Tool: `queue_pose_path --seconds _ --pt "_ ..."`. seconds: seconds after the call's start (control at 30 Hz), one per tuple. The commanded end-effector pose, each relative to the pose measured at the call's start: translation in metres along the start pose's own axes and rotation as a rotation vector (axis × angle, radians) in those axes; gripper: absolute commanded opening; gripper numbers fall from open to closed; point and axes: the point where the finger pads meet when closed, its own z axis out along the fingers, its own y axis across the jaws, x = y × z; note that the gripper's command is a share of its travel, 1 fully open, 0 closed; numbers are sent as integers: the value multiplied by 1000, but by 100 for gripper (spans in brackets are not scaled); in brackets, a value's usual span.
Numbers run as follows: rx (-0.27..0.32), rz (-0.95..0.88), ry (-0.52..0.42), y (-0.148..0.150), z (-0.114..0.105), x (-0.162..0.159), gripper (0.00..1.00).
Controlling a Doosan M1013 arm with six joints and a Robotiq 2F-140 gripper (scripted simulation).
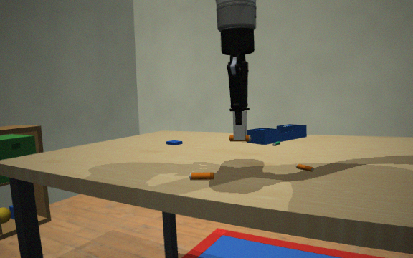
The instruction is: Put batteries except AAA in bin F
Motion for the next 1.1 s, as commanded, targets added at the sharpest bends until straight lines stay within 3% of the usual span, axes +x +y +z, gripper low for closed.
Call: queue_pose_path --seconds 0.0,0.2,1.07 --pt "2 -5 2 -1 -4 2 15" --pt "2 -5 2 -1 -4 2 15" --pt "2 -5 2 128 -3 -25 15"
